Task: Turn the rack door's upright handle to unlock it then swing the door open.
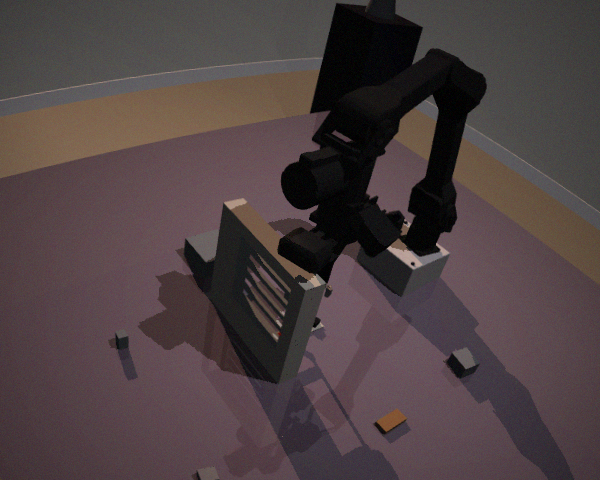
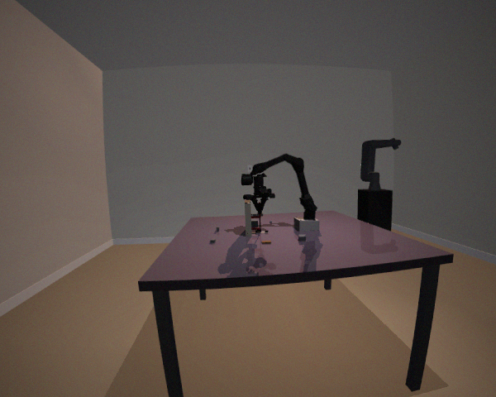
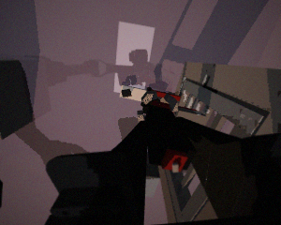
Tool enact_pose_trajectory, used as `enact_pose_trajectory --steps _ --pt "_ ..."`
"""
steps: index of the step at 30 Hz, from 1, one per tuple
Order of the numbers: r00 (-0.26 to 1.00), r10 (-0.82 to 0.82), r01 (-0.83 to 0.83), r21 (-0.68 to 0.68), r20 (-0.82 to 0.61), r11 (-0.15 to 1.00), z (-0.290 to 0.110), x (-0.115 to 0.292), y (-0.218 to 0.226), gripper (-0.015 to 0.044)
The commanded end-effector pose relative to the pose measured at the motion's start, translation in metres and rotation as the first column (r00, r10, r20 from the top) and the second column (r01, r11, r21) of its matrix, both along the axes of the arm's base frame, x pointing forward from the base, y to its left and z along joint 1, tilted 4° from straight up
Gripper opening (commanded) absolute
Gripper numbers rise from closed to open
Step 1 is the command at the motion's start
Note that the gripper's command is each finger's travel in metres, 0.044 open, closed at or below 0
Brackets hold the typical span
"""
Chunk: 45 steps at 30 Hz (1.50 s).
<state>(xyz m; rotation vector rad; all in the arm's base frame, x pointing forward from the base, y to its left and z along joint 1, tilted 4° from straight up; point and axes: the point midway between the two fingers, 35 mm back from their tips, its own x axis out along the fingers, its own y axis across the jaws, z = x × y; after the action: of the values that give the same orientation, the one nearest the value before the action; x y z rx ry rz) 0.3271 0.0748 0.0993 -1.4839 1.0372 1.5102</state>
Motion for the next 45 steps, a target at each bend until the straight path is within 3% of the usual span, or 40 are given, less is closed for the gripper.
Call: enact_pose_trajectory --steps 1,4,11,19,32,38,45 --pt "1.0 0.013 -0.013 0.001 -0.001 1.0 -0.0002 -0.0004 0.0014 0.0224" --pt "1.0 0.013 -0.013 0.001 -0.001 1.0 -0.0002 -0.0004 0.0014 0.0286" --pt "0.967 -0.255 0.256 -0.007 0.006 0.967 -0.0002 -0.0004 0.0014 0.0286" --pt "0.793 -0.609 0.609 -0.014 0.019 0.793 -0.0001 -0.0004 0.0014 0.0286" --pt "0.269 -0.962 0.963 -0.015 0.042 0.269 -0.0001 -0.0003 0.0014 0.0286" --pt "-0.024 -0.998 1.0 -0.01 0.052 -0.025 -0.0001 -0.0003 0.0014 0.0286" --pt "-0.362 -0.93 0.932 -0.001 0.061 -0.363 -0.0001 -0.0003 0.0014 0.0286"
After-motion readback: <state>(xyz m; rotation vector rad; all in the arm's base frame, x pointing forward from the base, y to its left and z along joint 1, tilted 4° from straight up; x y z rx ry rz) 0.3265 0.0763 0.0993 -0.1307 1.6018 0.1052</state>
